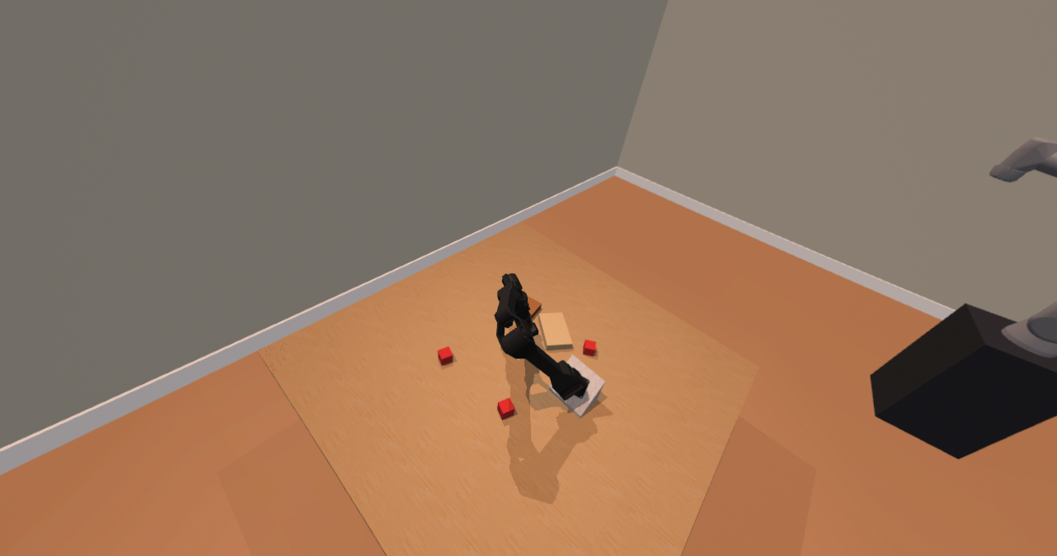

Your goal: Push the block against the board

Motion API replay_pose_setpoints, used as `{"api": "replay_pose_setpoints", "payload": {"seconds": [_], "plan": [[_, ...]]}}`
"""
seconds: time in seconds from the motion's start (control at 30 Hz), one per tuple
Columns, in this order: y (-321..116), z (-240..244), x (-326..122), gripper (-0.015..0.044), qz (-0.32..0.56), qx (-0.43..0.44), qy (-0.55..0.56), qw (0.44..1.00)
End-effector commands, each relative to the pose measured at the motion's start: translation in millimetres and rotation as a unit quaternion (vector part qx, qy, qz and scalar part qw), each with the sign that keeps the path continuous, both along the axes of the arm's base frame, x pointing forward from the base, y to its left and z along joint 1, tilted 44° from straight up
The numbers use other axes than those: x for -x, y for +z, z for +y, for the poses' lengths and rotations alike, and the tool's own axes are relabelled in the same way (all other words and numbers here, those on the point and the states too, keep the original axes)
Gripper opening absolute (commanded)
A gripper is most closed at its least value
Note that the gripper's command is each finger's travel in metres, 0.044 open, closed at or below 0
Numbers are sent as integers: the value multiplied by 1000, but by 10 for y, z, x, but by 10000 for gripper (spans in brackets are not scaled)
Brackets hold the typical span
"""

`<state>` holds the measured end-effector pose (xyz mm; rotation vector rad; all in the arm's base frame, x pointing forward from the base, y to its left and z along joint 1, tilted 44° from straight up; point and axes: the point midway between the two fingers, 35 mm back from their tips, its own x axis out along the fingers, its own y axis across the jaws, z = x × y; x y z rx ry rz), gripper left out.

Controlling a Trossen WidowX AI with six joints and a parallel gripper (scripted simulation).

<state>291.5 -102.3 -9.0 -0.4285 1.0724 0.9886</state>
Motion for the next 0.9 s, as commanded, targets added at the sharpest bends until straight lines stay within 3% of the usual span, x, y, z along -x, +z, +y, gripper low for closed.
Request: {"api": "replay_pose_setpoints", "payload": {"seconds": [0.0, 0.23, 0.4, 0.53, 0.87], "plan": [[-105, -163, 183, 0, 24, -54, -30, 998], [-221, -387, 465, 0, 45, -139, -86, 985], [-247, -373, 465, 0, 45, -141, -88, 985], [-595, -44, 383, 0, 45, -143, -88, 985], [-638, -44, 405, 0, 45, -143, -88, 985]]}}
